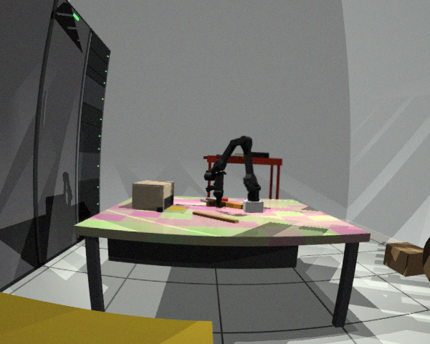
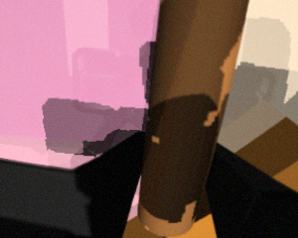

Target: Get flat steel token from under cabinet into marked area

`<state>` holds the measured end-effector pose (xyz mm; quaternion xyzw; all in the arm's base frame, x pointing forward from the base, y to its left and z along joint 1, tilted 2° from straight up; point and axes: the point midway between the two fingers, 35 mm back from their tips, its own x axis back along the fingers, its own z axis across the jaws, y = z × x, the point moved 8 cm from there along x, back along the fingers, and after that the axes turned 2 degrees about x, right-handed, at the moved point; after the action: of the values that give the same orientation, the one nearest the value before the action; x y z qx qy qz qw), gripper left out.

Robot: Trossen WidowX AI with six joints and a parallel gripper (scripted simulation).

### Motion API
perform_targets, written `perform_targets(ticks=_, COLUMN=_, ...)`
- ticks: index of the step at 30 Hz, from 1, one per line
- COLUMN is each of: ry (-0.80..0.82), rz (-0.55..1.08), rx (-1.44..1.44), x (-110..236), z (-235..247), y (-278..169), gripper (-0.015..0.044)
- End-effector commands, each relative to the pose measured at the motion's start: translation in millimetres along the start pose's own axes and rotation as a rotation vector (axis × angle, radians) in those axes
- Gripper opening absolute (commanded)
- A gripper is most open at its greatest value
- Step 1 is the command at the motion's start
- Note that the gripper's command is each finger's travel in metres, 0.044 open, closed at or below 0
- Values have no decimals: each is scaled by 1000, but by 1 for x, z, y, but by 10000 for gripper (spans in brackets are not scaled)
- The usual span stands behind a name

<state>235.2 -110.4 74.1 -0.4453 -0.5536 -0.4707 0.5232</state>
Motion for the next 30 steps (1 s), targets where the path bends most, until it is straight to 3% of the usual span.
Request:
perform_targets(ticks=1, ry=-6, rz=-2, rx=41, x=1, z=-1, y=1, gripper=0)
perform_targets(ticks=30, ry=-6, rz=-2, rx=186, x=1, z=-1, y=11, gripper=0)
